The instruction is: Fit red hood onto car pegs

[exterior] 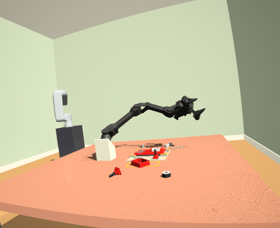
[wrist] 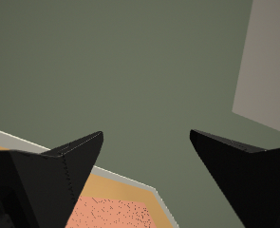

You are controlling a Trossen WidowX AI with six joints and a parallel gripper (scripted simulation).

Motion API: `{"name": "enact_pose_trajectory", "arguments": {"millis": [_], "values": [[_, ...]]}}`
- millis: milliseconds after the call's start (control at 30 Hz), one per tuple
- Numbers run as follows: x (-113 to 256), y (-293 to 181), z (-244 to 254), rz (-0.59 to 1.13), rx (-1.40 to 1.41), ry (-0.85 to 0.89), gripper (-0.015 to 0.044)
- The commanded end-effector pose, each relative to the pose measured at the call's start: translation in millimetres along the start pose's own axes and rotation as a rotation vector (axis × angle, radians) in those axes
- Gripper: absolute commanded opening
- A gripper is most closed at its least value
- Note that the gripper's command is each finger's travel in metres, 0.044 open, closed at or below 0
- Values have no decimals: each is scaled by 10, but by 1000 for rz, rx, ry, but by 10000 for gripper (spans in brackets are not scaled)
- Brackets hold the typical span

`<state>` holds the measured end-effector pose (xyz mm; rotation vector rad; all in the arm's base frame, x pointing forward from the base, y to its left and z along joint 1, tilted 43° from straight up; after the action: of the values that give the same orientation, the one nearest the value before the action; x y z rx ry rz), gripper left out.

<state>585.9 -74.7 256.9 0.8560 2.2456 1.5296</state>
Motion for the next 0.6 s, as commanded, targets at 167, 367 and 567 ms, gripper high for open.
{"name": "enact_pose_trajectory", "arguments": {"millis": [167,367,567], "values": [[-250,-885,-241,248,117,94,440],[-304,-1312,-339,370,154,173,440],[-277,-1996,-513,580,173,317,440]]}}
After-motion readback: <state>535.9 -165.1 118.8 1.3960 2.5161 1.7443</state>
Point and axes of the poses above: the point midway between the two fingers, 35 mm back from their tips, its own x axis back along the fingers, its own z axis across the jaws, y = z × x, the point moved 5 cm from there along x, back along the fingers, and after that the axes turned 10 degrees about x, right-handed, at the moved point
